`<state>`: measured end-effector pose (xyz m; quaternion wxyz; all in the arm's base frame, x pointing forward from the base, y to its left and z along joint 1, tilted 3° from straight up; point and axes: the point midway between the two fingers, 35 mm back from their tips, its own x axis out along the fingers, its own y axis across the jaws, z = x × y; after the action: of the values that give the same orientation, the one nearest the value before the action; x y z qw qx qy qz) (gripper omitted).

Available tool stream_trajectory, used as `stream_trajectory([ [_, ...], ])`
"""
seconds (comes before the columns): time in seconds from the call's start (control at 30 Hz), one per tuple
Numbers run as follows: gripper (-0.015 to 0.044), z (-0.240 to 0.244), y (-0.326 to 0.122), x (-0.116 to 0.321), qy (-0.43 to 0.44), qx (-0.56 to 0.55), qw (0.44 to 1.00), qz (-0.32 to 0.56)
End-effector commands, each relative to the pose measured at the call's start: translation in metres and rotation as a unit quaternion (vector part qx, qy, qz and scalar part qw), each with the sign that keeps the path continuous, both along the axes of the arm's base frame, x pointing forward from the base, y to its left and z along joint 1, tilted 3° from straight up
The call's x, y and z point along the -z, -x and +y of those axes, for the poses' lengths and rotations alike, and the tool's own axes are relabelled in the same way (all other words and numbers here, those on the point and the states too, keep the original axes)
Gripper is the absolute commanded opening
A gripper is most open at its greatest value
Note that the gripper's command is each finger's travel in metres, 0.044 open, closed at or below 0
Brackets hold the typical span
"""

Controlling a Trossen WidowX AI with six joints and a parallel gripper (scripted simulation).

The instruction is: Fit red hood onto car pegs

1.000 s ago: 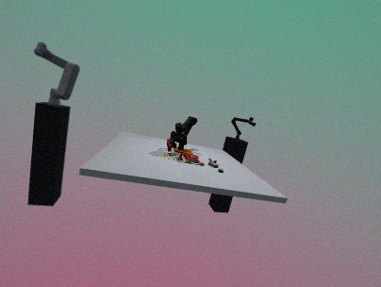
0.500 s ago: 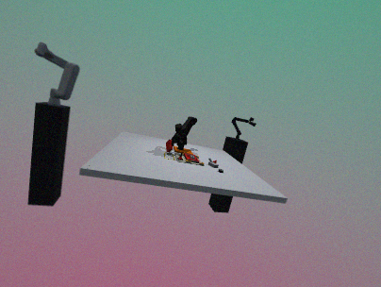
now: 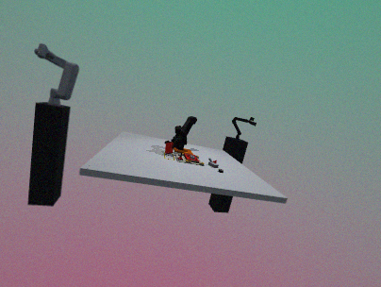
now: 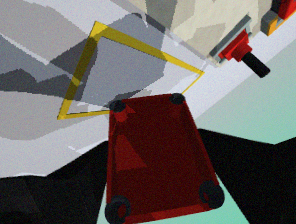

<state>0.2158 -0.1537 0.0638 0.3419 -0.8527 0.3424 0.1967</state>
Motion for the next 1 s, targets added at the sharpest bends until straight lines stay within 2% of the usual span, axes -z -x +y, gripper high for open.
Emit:
stream_trajectory([
  [0.0, 0.0, 0.0015, 0.0015, 0.0071, 0.043, -0.036, 0.998, 0.028],
  [0.07, 0.0, 0.0026, 0.0028, 0.0105, 0.063, -0.053, 0.996, 0.041],
  [0.27, 0.0, 0.0016, 0.0017, 0.0063, 0.037, -0.031, 0.999, 0.025],
  [0.8, 0.042, 0.0018, 0.0016, 0.0067, 0.047, -0.039, 0.998, 0.028],
  [0.83, 0.044, 0.0018, 0.0016, 0.0067, 0.047, -0.039, 0.998, 0.028],
  [0.97, 0.044, 0.0017, 0.0017, 0.0058, 0.048, -0.04, 0.998, 0.029],
])
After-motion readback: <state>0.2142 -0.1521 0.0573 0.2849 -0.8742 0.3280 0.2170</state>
